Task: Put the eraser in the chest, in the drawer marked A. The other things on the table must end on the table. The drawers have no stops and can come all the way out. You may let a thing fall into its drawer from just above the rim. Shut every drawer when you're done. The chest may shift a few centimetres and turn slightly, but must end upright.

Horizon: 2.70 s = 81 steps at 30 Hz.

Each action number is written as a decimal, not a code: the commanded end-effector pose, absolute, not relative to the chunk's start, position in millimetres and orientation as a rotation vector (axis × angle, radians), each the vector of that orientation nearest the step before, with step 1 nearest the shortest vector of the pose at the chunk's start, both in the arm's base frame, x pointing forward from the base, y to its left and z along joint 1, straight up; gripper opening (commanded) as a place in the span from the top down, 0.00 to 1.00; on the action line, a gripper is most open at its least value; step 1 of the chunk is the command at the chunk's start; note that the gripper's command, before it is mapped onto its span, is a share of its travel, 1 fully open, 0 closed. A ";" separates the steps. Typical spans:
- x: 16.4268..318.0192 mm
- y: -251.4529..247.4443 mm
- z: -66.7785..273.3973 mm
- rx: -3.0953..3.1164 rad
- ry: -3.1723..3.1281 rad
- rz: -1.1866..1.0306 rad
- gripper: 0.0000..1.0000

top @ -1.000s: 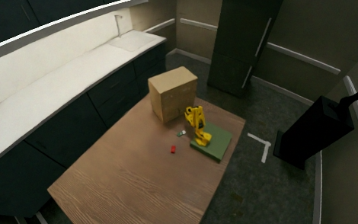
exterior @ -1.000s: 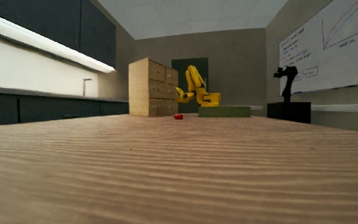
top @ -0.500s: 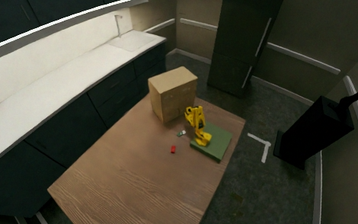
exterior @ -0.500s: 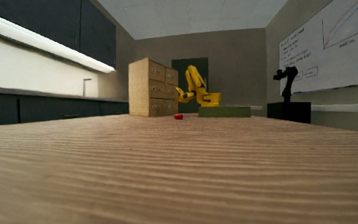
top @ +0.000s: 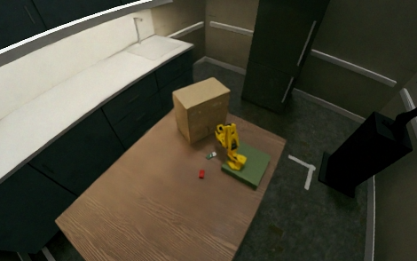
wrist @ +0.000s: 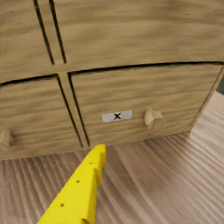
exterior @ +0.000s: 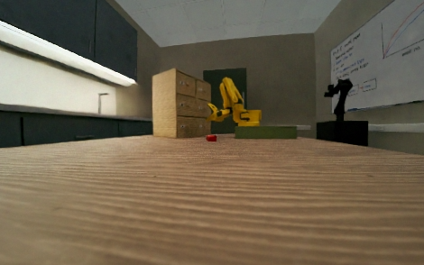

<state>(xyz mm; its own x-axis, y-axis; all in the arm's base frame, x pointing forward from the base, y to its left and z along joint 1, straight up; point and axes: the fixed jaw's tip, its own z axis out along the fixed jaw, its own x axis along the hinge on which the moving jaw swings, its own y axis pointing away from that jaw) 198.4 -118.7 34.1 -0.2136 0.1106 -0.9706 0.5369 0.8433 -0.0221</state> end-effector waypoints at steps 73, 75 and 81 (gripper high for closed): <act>192.0 -120.5 28.5 0.533 1.788 -0.424 0.50; 192.0 -120.5 28.5 0.533 1.788 -0.424 0.50; 192.0 -120.5 28.5 0.533 1.788 -0.424 0.50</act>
<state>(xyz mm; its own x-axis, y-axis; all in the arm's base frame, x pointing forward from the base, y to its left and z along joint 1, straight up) 195.5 -119.9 31.3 -0.2256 0.1217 -0.9666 0.5460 0.8375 -0.0220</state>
